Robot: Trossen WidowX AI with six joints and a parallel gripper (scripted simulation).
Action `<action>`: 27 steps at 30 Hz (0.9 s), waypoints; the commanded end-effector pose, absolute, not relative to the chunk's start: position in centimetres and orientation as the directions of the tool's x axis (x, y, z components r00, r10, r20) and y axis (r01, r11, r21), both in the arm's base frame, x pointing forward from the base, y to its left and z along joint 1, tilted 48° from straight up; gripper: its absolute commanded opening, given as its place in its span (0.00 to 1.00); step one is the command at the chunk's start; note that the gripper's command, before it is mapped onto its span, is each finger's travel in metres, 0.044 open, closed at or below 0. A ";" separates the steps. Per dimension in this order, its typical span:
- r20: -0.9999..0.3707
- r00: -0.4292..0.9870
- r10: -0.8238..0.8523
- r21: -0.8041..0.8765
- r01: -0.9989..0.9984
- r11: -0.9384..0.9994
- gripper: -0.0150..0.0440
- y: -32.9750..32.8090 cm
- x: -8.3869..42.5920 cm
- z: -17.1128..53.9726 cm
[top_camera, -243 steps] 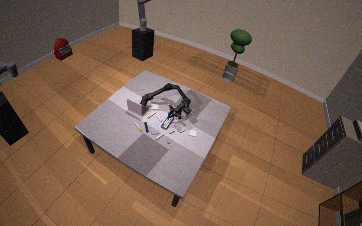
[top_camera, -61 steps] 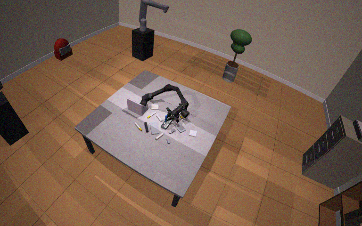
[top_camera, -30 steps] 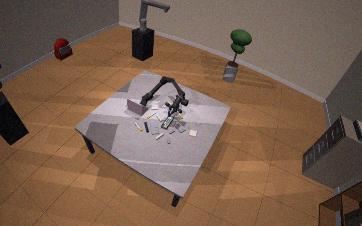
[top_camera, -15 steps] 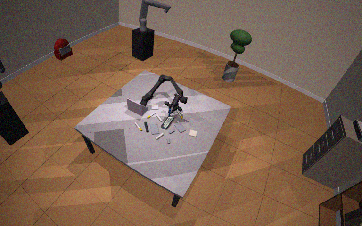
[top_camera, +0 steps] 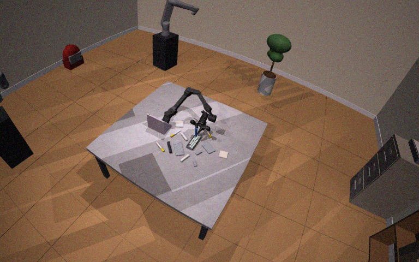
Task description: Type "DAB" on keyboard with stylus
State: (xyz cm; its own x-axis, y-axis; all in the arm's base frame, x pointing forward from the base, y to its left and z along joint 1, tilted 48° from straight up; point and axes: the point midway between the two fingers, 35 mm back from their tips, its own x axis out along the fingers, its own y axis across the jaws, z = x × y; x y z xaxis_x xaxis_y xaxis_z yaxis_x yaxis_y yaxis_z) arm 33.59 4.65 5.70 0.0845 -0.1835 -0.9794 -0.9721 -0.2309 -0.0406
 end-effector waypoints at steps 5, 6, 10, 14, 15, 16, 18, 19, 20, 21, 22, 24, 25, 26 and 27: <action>-0.979 0.079 -0.189 -0.034 -0.973 -0.229 0.30 5.0 33.4 5.0; -0.979 0.079 -0.189 -0.034 -0.973 -0.229 0.34 5.0 33.4 5.0; -0.979 0.079 -0.189 -0.034 -0.973 -0.229 0.39 5.1 33.4 4.9; -0.979 0.079 -0.189 -0.034 -0.973 -0.229 0.39 5.3 33.4 4.7; -0.979 0.079 -0.188 -0.034 -0.973 -0.229 0.39 5.4 33.3 4.6; -0.979 0.079 -0.188 -0.034 -0.973 -0.229 0.39 5.4 33.3 4.6; -0.979 0.079 -0.188 -0.034 -0.973 -0.229 0.39 5.5 33.3 4.5; -0.979 0.079 -0.188 -0.034 -0.973 -0.229 0.39 5.6 33.3 4.4; -0.979 0.079 -0.188 -0.034 -0.973 -0.229 0.39 5.6 33.3 4.4; -0.979 0.079 -0.188 -0.034 -0.973 -0.229 0.39 5.7 33.3 4.4; -0.979 0.079 -0.188 -0.034 -0.973 -0.229 0.39 5.7 33.3 4.3; -0.979 0.079 -0.188 -0.034 -0.973 -0.229 0.39 5.9 33.2 4.2; -0.979 0.079 -0.188 -0.034 -0.973 -0.229 0.39 5.9 33.2 4.2; -0.979 0.079 -0.188 -0.034 -0.973 -0.229 0.39 5.9 33.2 4.2; -0.979 0.079 -0.188 -0.034 -0.973 -0.229 0.39 5.9 33.2 4.1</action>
State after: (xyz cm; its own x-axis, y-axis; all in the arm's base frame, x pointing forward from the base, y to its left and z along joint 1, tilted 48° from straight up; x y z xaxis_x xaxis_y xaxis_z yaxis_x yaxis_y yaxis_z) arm 33.23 5.88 4.25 0.0778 -0.1840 -0.9798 -0.9722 -0.2319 -0.0337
